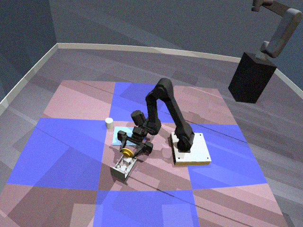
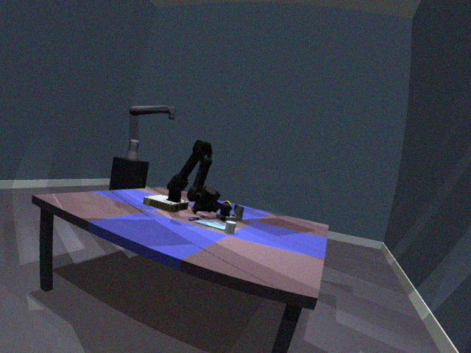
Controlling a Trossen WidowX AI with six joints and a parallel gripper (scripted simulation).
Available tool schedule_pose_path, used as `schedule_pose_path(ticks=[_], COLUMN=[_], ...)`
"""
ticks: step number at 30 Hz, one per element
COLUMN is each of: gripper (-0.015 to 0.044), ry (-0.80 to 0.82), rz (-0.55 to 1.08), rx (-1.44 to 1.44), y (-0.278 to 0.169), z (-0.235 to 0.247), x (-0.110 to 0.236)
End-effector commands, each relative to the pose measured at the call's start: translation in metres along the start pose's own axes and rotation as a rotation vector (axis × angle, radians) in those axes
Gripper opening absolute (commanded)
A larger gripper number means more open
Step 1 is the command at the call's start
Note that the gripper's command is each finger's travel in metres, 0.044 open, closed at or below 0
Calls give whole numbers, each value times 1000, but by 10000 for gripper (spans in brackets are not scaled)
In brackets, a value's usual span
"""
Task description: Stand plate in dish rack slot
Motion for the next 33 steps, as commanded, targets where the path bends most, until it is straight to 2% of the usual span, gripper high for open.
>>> schedule_pose_path(ticks=[1,12,26,33], gripper=[0,0,0,184], ry=[-1,1,3,3], rz=[1,-1,-1,-2], rx=[-7,7,-9,-4], y=[-3,-23,-18,-18], z=[4,12,12,12], x=[-1,-3,-3,-2])
Point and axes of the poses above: the point midway between the two fingers, 35 mm back from their tips, its own x axis back along the fingers, its own z axis across the jaws, y = z × x, the point moved 2 cm from there along x, back along the fingers, and after that the axes turned 14 degrees about x, right-handed, at the moved point
